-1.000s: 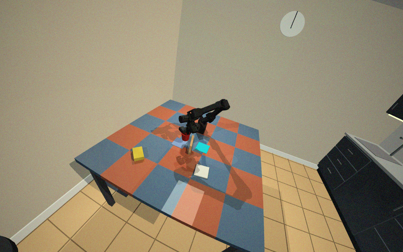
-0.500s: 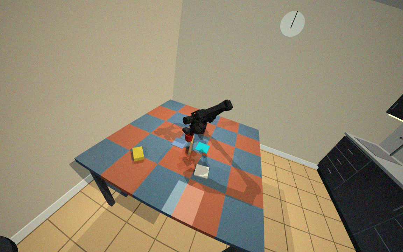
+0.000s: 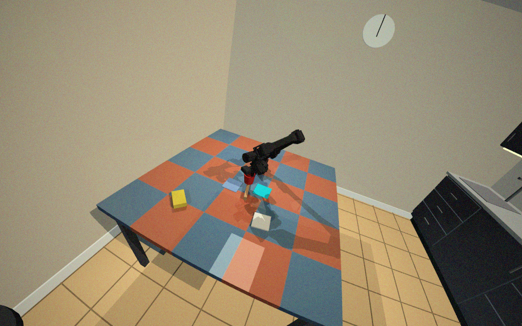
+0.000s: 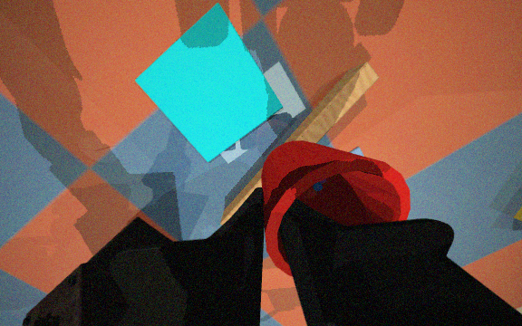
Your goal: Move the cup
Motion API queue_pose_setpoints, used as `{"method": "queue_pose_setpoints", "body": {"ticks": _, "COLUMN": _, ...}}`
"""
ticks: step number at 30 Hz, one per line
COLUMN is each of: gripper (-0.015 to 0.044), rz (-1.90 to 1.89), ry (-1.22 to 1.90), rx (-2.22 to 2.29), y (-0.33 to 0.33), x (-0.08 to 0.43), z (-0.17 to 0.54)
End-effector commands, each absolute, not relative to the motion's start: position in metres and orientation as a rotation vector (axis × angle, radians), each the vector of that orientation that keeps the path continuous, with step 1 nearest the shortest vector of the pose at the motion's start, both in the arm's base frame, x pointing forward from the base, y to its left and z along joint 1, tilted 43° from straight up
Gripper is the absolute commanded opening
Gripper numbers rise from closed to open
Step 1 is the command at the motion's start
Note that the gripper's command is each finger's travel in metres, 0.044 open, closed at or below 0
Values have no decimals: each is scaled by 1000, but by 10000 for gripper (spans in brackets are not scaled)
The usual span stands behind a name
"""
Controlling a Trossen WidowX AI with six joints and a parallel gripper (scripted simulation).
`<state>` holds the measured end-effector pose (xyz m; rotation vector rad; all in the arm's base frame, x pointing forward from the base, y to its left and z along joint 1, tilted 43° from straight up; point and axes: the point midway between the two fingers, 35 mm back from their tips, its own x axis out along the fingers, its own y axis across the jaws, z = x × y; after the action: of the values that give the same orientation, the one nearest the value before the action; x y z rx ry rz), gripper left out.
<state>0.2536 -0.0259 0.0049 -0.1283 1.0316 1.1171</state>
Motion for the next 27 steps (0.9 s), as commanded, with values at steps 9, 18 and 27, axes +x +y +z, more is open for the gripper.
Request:
{"method": "queue_pose_setpoints", "body": {"ticks": 9, "gripper": 0, "rz": 1115, "ry": 1030, "rx": -121, "y": -8, "x": 250, "z": 22}}
{"method": "queue_pose_setpoints", "body": {"ticks": 18, "gripper": 0, "rz": 1115, "ry": 1030, "rx": -120, "y": 5, "x": 248, "z": 35}}
{"method": "queue_pose_setpoints", "body": {"ticks": 27, "gripper": 0, "rz": 1116, "ry": 1030, "rx": -120, "y": 18, "x": 246, "z": 48}}
